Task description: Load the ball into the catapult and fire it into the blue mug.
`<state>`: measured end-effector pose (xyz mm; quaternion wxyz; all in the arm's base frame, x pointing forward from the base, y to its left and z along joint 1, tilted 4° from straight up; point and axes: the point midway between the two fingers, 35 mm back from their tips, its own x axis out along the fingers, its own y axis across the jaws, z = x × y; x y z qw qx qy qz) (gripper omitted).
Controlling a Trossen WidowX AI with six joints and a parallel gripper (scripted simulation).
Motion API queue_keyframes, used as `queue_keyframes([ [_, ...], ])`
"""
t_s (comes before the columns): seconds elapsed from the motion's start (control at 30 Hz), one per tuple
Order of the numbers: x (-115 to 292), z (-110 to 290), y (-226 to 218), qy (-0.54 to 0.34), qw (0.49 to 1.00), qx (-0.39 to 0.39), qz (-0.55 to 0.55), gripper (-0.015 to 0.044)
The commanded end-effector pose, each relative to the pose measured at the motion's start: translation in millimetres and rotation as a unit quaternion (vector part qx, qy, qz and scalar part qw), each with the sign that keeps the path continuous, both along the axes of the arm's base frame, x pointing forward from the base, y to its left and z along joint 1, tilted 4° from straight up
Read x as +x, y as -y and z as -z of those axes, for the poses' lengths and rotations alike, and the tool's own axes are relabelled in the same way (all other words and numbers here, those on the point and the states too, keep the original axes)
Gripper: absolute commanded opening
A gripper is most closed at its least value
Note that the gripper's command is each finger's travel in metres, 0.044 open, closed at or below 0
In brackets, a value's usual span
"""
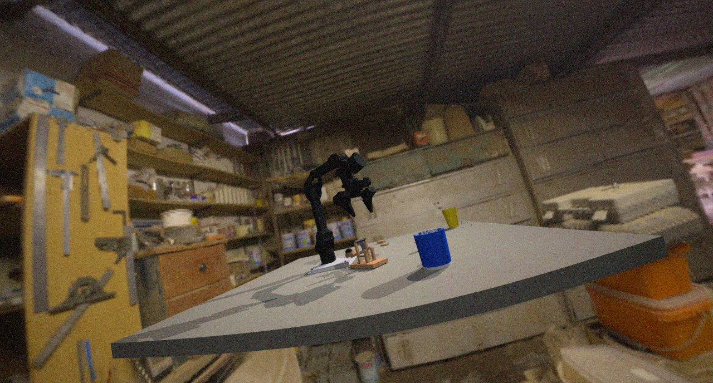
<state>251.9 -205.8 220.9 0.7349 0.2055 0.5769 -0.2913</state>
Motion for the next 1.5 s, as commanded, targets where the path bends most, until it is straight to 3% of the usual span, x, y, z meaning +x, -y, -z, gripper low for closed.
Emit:
queue_keyframes([
  [0.0,34.2,-19.9,35.3,0.045,0.998,-0.046,0.001,0.044],
  [0.37,118.3,-77.0,128.0,0.169,0.97,-0.174,0.006,0.044],
  [1.0,119.4,-77.9,129.4,0.17,0.97,-0.176,0.006,0.044],
  [1.47,119.4,-77.9,129.4,0.17,0.97,-0.176,0.006,0.0072],
])
